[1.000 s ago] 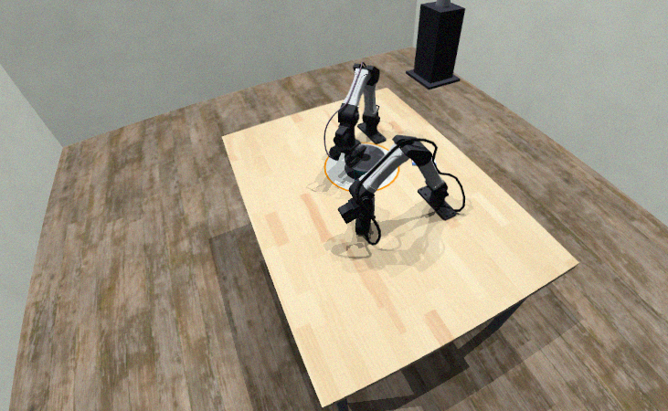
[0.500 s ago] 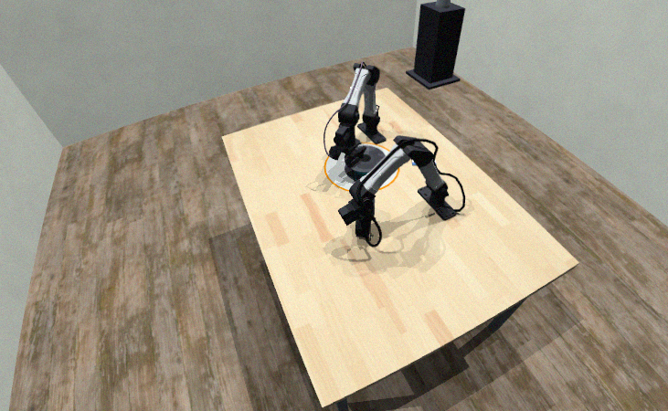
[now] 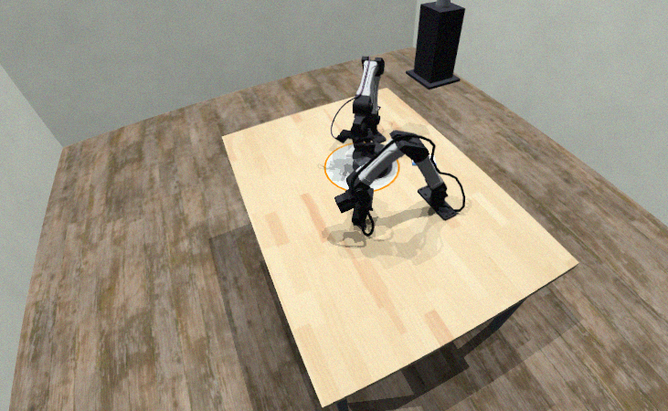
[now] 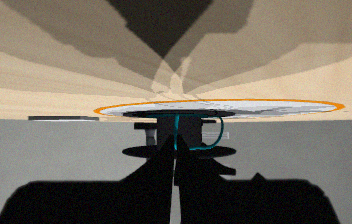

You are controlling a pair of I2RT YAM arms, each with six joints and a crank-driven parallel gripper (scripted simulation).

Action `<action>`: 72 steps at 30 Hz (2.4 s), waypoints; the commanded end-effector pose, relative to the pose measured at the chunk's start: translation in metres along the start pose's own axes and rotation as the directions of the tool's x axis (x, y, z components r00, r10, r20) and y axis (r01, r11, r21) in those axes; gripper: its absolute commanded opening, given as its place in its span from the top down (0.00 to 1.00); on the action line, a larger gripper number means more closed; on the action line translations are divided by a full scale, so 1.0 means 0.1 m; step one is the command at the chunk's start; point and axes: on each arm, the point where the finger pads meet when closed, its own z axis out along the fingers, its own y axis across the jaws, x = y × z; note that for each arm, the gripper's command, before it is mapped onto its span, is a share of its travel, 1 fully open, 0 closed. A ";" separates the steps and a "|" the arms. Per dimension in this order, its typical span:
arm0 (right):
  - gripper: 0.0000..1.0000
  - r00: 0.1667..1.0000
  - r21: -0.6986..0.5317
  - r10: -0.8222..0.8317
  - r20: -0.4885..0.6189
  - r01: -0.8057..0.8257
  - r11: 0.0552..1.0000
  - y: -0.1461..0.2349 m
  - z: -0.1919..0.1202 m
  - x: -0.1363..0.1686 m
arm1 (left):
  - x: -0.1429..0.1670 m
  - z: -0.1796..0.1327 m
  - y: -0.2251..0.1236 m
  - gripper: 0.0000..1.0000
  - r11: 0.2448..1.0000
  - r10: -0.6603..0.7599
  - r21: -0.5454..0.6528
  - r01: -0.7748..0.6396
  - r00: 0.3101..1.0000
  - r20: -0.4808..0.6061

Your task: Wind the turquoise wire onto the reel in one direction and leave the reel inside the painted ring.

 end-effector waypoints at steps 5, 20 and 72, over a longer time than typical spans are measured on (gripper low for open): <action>0.25 0.847 -0.005 0.532 0.008 -0.532 0.847 0.19 0.04 0.02 | -0.12 -0.24 -0.08 1.00 0.998 0.062 0.020 -0.062 0.998 -0.020; 0.03 0.771 -0.003 0.637 0.016 -0.637 0.771 0.16 0.03 -0.09 | -0.07 -0.13 -0.02 1.00 0.994 -0.034 0.104 0.040 0.998 -0.062; 0.00 0.732 0.015 -0.681 0.005 0.681 0.732 0.30 -0.36 -0.87 | -0.01 -0.15 0.04 1.00 0.994 -0.030 0.104 0.036 0.998 -0.061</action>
